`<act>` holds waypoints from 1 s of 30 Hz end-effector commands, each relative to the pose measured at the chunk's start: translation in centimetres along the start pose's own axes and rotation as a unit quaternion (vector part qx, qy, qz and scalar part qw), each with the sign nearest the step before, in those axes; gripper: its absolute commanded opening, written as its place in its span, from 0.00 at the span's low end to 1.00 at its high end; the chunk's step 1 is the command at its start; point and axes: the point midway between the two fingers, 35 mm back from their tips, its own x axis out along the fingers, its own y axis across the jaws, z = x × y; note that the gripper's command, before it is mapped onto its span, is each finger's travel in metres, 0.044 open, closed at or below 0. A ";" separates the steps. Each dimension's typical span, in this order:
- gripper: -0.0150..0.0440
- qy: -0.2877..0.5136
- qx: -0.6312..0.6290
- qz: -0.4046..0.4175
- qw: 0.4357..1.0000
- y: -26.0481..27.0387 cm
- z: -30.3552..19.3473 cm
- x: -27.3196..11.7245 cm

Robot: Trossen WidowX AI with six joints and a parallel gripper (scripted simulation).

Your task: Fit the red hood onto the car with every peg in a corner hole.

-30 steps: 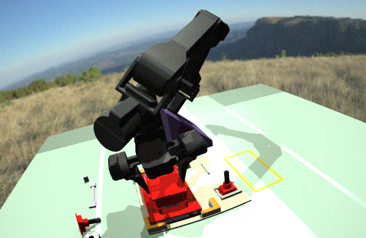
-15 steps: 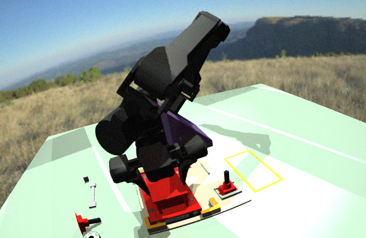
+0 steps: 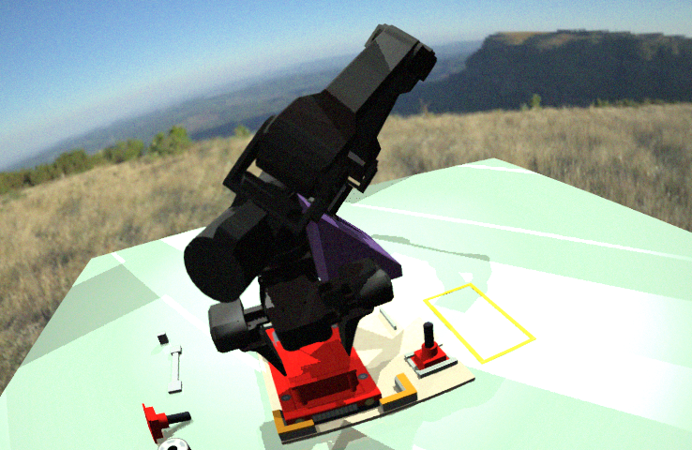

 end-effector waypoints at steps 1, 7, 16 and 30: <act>0.25 -0.002 0.002 0.001 1.000 0.0 0.0 0.2; 0.25 -0.002 0.002 0.001 1.000 0.0 0.1 0.5; 0.25 0.000 0.000 0.000 1.000 0.0 0.0 0.5; 0.88 0.000 0.000 0.000 1.000 0.0 0.0 0.6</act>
